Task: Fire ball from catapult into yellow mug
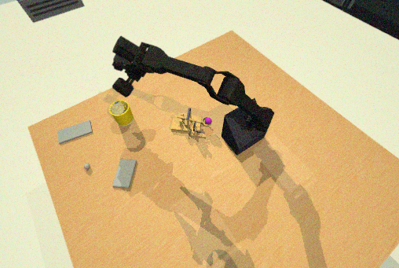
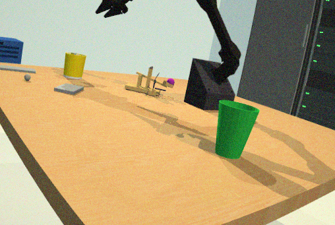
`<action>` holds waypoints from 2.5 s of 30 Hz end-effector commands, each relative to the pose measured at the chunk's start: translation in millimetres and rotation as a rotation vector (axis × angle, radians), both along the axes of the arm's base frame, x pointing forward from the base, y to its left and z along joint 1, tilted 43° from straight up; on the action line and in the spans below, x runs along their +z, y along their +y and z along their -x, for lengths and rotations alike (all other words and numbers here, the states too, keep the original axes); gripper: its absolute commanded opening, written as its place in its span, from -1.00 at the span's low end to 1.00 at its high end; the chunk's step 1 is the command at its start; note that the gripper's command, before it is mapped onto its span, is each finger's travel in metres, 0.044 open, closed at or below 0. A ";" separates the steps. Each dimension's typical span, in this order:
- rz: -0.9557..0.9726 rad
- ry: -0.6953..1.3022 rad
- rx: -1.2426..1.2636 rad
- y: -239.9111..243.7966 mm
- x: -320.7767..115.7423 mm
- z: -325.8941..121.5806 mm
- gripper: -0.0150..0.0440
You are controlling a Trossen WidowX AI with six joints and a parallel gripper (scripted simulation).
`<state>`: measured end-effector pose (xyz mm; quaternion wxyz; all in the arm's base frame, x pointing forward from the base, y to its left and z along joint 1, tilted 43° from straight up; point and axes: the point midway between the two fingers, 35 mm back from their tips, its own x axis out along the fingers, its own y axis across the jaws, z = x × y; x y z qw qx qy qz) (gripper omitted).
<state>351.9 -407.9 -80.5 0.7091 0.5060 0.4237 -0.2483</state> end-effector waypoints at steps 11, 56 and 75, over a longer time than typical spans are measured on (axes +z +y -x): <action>0.000 -0.023 -0.016 -3.7 -2.4 -7.1 1.00; 0.070 0.076 0.233 44.2 -3.0 -5.2 -0.49; 0.162 0.240 0.788 139.5 1.9 21.4 -0.49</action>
